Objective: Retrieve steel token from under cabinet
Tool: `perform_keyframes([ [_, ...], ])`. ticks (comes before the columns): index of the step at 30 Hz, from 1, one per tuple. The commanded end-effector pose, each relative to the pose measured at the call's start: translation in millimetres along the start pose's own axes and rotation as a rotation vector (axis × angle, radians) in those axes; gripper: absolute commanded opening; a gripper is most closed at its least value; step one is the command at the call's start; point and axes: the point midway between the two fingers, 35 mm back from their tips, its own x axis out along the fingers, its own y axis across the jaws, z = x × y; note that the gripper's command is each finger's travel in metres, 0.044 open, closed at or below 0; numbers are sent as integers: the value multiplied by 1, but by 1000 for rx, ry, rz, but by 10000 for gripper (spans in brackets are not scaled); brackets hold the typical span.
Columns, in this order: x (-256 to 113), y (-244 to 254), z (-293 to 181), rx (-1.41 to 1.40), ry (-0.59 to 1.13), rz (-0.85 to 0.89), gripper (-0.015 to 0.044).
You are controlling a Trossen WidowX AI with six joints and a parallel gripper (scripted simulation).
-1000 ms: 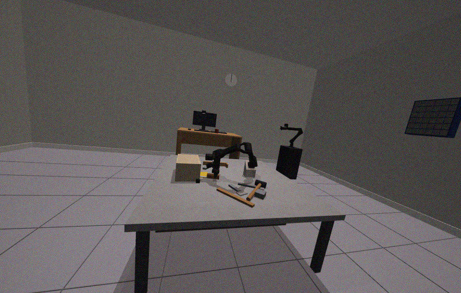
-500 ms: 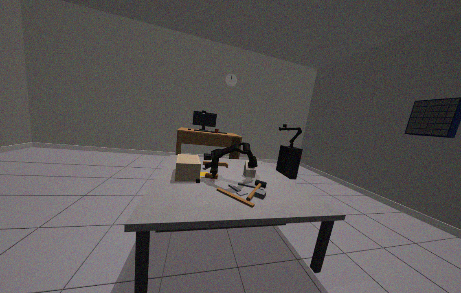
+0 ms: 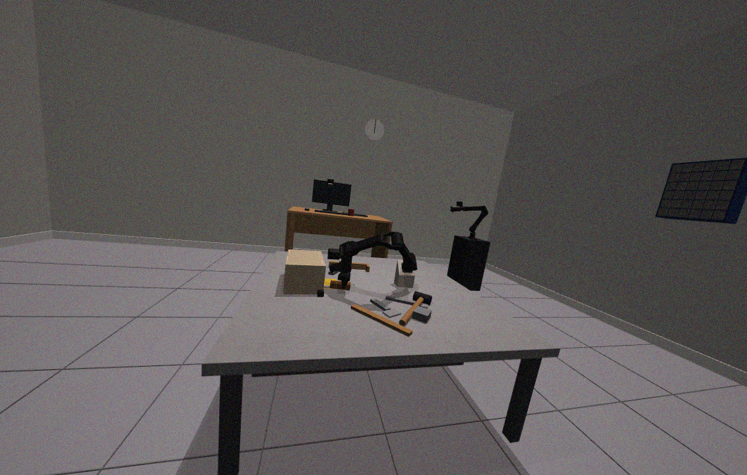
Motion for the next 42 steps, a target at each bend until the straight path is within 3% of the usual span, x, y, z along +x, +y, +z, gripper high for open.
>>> perform_keyframes([
  [1,0,0,7,-8,-3,3,0],
  [42,1,-19,13,-8,-4,2,0],
])
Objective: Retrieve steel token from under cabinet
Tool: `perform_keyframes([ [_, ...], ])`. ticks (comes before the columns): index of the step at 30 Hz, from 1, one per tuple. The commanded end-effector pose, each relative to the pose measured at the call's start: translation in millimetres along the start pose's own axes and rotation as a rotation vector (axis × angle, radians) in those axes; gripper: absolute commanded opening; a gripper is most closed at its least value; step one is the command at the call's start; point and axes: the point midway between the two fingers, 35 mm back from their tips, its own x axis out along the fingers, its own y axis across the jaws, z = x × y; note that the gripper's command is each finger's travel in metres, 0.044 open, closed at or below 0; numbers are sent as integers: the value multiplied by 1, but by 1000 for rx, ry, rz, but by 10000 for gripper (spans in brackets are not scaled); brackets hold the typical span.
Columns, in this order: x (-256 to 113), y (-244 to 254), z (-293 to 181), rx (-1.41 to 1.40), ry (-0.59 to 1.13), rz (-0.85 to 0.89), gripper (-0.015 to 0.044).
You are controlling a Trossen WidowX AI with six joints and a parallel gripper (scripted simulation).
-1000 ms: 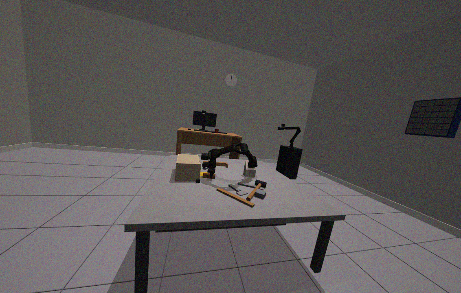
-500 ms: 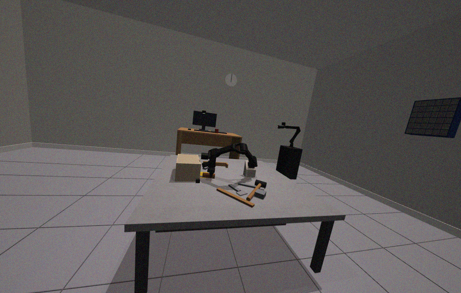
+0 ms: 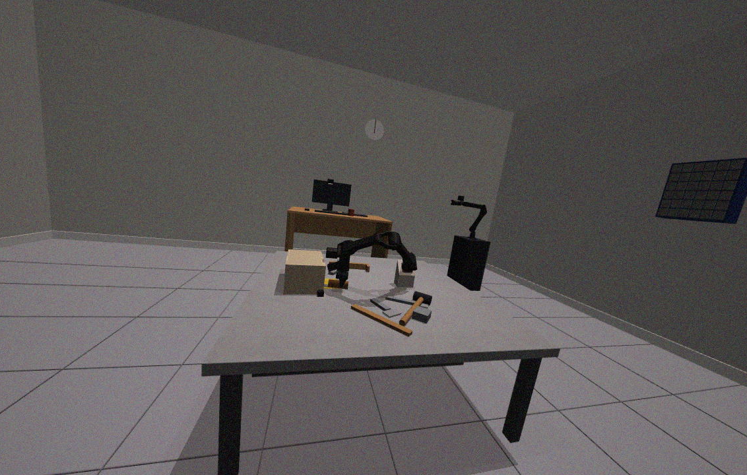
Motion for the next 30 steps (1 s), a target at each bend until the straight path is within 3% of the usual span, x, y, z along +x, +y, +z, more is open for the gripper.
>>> perform_keyframes([
  [1,1,-6,0,1,-1,-7,0],
  [30,1,-3,-25,2,0,-7,0],
])
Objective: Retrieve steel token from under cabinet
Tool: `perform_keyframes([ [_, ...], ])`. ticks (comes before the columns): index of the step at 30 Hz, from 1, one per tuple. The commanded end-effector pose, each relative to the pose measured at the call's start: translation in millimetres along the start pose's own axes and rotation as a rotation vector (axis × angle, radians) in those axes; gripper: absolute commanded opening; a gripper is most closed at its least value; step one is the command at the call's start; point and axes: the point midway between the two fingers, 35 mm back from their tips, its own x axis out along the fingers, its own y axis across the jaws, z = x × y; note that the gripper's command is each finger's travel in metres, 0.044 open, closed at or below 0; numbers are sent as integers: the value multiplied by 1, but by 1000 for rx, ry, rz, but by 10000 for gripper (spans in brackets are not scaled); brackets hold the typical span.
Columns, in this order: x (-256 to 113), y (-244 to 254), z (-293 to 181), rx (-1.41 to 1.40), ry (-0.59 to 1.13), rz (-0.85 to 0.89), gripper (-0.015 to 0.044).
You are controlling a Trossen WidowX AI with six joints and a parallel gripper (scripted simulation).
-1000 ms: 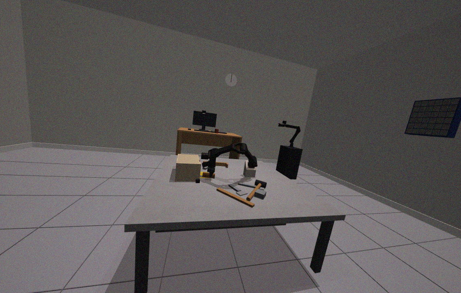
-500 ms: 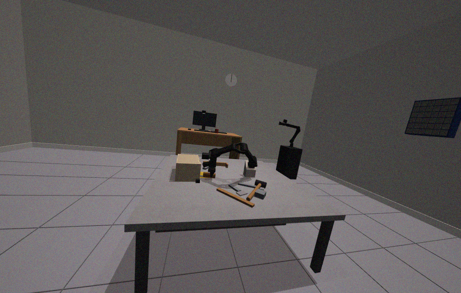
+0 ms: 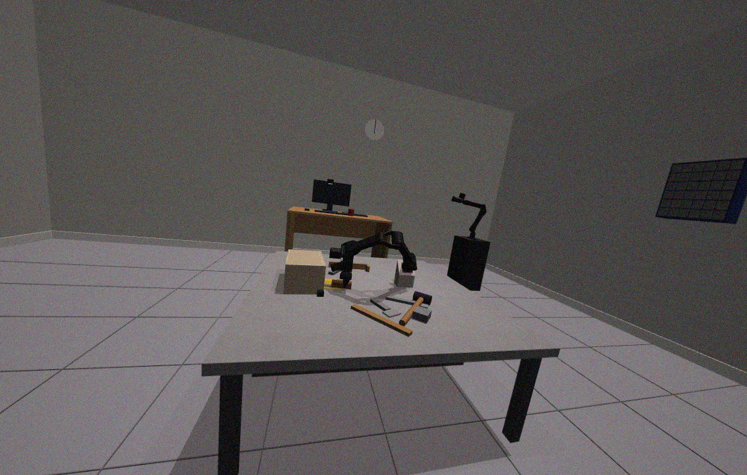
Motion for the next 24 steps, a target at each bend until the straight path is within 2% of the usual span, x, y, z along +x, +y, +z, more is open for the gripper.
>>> perform_keyframes([
  [1,1,0,-8,9,6,-2,0],
  [24,1,0,-29,9,6,-2,0],
])
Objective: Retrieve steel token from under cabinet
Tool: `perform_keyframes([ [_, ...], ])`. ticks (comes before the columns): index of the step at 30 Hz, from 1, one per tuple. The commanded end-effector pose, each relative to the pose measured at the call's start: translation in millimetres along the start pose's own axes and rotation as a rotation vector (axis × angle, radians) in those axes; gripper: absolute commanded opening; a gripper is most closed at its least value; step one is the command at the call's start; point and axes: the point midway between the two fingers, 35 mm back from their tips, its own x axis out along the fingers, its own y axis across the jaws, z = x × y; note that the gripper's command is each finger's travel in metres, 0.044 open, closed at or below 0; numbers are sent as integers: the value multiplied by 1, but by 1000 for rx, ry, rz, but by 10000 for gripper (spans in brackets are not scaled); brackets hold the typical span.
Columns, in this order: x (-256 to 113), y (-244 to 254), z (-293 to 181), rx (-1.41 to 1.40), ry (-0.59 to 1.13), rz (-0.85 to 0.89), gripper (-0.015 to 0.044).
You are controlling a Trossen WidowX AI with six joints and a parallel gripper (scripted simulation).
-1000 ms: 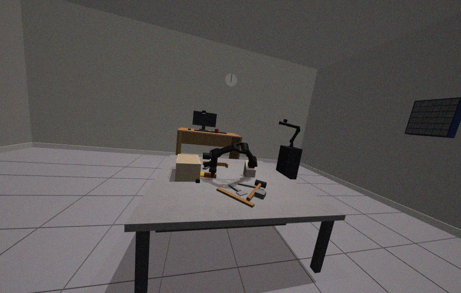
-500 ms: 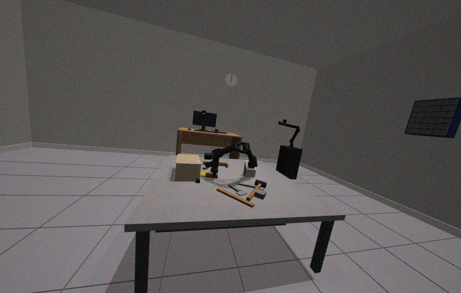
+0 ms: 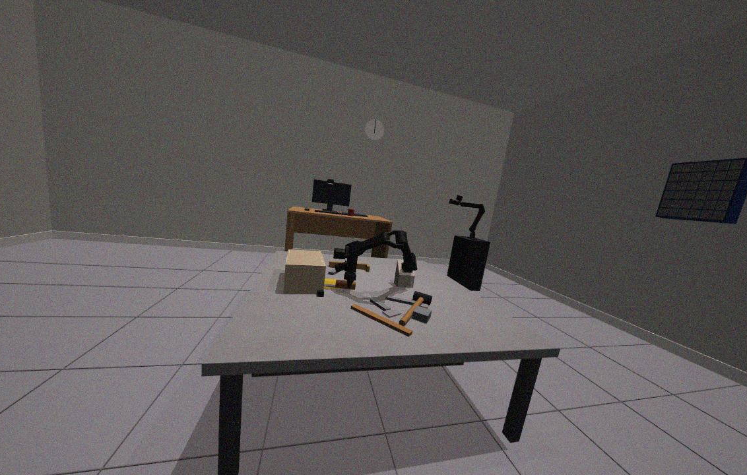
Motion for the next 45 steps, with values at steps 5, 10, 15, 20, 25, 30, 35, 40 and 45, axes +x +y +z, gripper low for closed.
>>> perform_keyframes([
  [5,1,0,-12,8,6,-1,0],
  [10,1,0,-17,8,6,-1,0],
  [15,1,0,-22,8,6,-1,0],
  [20,1,1,-27,9,6,-1,0],
  [25,1,1,-32,9,6,-1,0],
  [30,1,1,-37,9,6,-1,0],
  [35,1,1,-42,9,6,-1,0],
  [40,1,1,-48,9,7,-1,0],
  [45,1,1,-53,9,7,-1,0],
])
